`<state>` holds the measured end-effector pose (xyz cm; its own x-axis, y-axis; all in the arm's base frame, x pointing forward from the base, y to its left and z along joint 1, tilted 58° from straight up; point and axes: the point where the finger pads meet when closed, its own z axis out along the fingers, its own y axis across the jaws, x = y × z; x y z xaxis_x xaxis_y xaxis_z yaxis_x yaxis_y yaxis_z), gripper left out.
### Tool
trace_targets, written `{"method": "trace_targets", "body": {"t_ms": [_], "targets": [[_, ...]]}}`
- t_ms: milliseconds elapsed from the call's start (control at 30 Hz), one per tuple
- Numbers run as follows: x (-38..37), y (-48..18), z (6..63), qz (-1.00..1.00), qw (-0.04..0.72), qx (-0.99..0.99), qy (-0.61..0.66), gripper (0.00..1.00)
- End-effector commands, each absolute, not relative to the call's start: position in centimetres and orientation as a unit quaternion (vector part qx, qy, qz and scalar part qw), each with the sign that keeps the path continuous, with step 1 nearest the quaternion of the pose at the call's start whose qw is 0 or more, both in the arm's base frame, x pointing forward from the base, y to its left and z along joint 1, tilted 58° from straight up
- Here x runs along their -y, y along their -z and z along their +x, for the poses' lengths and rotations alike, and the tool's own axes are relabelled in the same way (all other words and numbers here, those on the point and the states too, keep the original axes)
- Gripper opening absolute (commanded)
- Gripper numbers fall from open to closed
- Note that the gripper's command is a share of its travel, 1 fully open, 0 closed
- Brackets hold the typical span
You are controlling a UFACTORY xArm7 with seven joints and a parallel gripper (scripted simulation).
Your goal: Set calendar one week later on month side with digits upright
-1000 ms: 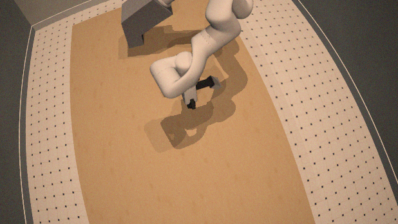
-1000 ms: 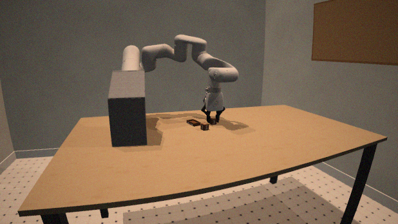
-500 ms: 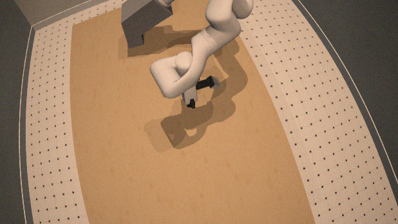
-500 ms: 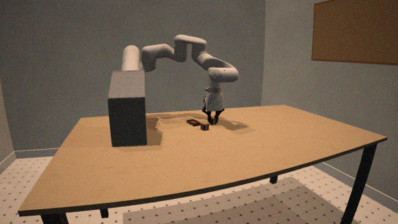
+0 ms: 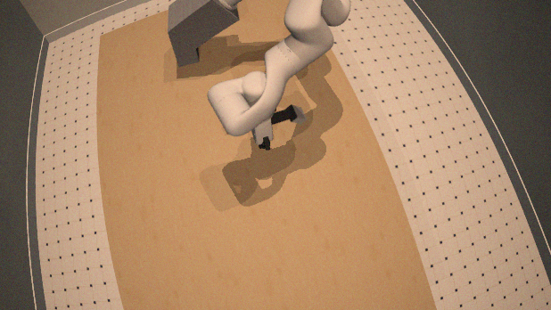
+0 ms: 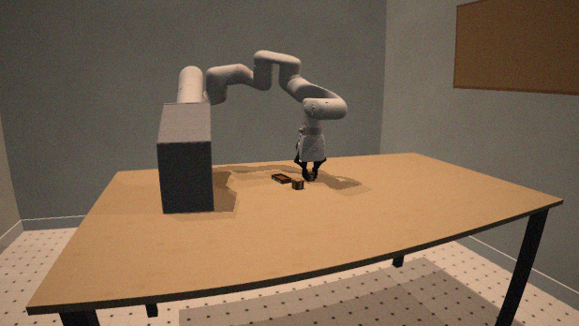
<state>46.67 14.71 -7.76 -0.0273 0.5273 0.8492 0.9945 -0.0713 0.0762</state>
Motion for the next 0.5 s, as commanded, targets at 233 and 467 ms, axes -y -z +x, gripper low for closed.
{"method": "trace_targets", "body": {"t_ms": [233,467], "targets": [[-14.5,7.7,46.8,-0.627,0.306,0.608,0.38,0.29],[-12.7,6.6,46.5,-0.627,0.306,0.608,0.38,0.29]]}}
